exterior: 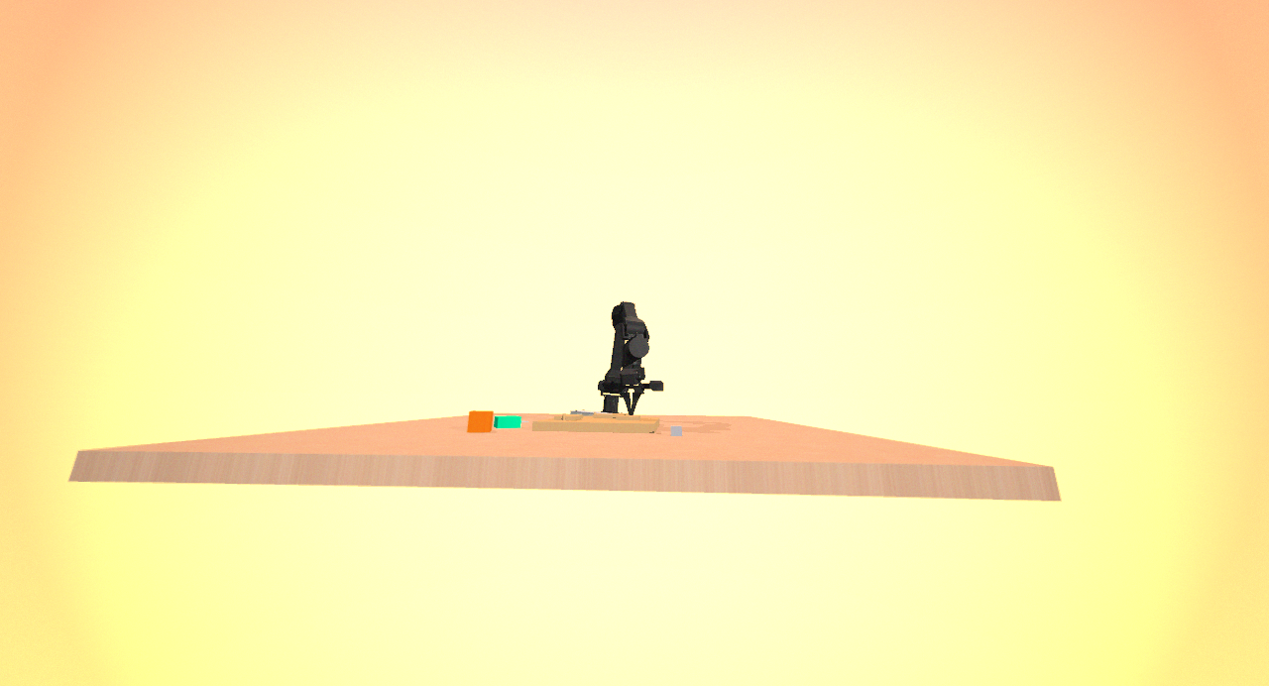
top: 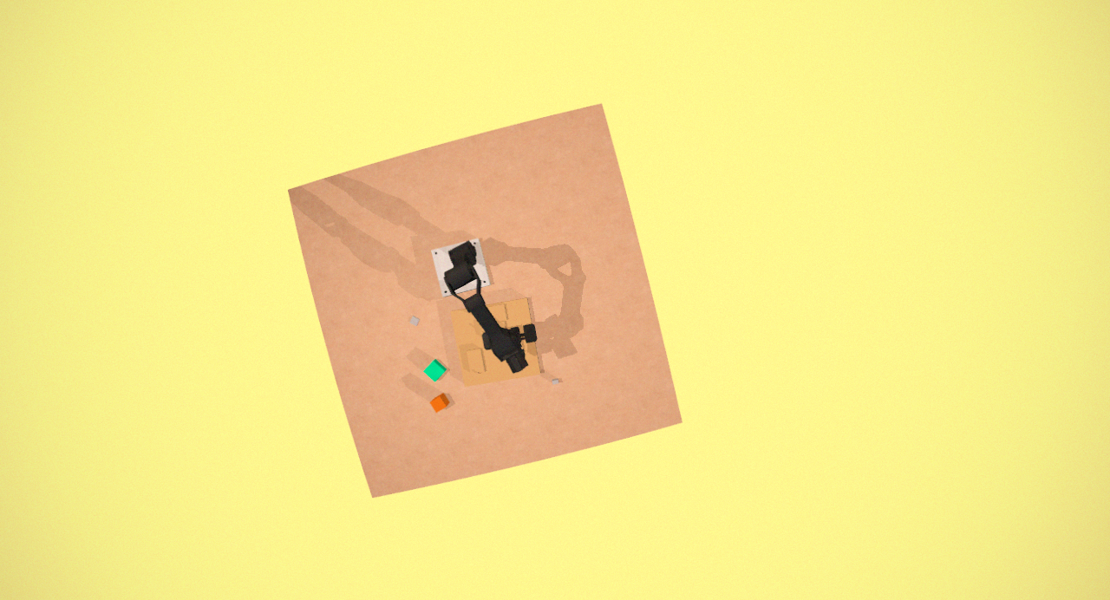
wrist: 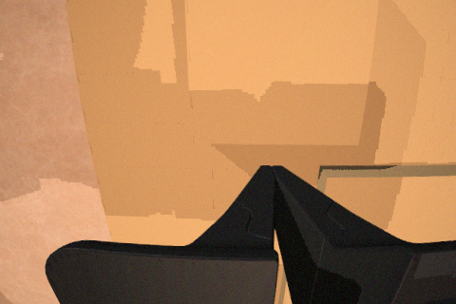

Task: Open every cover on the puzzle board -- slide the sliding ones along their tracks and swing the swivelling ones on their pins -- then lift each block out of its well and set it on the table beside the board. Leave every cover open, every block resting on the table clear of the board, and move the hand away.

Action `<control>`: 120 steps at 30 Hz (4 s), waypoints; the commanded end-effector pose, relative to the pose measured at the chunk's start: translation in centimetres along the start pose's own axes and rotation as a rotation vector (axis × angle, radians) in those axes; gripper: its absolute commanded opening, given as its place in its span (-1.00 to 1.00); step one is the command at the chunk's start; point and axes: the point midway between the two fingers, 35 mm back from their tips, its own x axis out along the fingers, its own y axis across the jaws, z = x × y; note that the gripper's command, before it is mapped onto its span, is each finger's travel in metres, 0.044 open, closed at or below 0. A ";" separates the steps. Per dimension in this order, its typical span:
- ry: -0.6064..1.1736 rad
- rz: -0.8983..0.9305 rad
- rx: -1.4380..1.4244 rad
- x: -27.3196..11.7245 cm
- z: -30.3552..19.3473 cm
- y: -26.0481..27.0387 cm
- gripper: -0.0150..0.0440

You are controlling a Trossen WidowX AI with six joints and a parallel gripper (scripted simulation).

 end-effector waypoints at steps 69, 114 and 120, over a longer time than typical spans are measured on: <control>0.005 -0.001 0.005 0.3 6.4 0.1 -0.49; 0.003 -0.001 0.005 -2.8 8.8 0.0 -0.49; 0.003 -0.001 0.005 -3.6 8.8 -0.1 -0.49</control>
